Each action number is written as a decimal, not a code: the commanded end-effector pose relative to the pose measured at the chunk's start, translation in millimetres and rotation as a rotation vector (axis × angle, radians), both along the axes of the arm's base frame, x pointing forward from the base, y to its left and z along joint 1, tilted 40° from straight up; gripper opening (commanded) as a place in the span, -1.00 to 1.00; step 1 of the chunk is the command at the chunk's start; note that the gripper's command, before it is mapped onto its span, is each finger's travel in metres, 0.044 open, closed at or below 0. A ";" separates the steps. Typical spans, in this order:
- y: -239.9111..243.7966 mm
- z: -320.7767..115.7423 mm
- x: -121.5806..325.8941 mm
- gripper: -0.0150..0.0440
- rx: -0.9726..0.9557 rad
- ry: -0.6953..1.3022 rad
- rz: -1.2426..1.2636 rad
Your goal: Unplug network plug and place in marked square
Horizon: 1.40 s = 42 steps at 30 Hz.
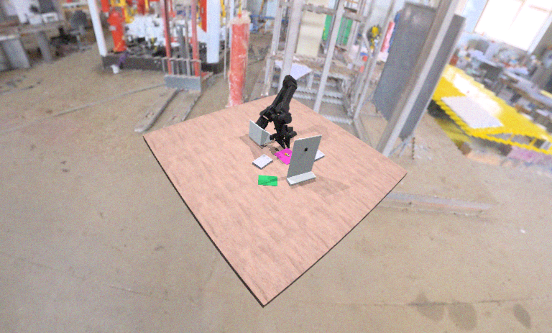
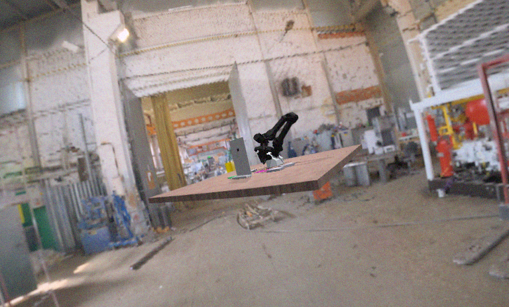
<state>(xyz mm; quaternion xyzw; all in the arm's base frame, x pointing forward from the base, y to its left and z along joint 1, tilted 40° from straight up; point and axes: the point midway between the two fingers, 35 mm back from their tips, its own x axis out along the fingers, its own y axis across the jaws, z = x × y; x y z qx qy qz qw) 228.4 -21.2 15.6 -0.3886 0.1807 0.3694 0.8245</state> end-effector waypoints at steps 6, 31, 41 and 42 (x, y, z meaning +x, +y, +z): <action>-7.9 7.6 0.4 0.04 -0.007 -0.007 0.003; -24.3 26.9 -4.4 0.04 -0.006 -0.006 0.003; -30.1 36.0 -7.3 0.04 -0.004 -0.008 0.002; -30.6 37.0 -7.6 0.04 -0.004 -0.008 0.002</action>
